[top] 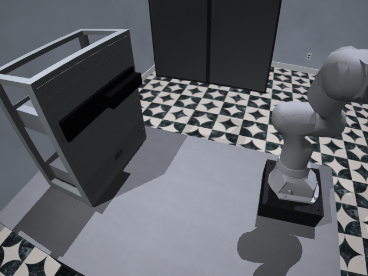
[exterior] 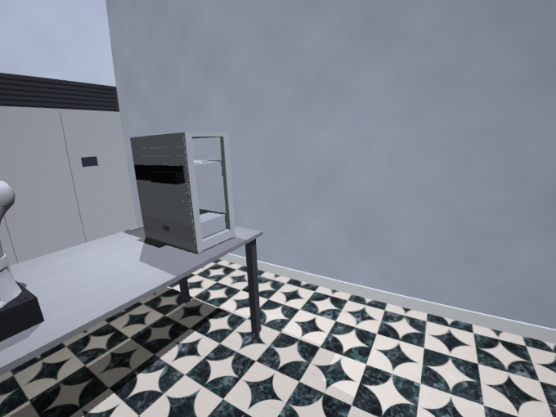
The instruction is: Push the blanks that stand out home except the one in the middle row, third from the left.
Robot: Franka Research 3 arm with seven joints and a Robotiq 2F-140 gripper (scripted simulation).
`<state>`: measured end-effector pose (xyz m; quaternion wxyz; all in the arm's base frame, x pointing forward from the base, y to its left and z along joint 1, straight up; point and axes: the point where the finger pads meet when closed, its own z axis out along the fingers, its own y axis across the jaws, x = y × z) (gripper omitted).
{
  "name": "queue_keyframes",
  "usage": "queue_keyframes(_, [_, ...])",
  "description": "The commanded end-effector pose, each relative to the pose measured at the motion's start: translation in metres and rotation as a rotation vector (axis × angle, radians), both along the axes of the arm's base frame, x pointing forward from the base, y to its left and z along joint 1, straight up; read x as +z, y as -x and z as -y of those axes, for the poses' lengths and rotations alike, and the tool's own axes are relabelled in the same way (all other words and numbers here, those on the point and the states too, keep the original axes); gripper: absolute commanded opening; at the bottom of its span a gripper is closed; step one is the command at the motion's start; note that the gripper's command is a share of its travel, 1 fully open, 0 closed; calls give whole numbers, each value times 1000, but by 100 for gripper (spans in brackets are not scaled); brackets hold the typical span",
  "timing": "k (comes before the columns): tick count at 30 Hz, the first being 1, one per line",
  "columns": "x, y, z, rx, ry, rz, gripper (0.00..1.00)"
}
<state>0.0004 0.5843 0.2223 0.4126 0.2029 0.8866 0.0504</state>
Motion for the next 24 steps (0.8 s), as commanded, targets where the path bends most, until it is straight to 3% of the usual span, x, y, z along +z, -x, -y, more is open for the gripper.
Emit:
queue_keyframes(1, [-1,-2,-1,-6,-11,-16,100])
queue_keyframes(16, [11,-15,-13,-40,-103,-117,100])
queue_keyframes(24, [30,-30,-25,-77,-216,-214,100])
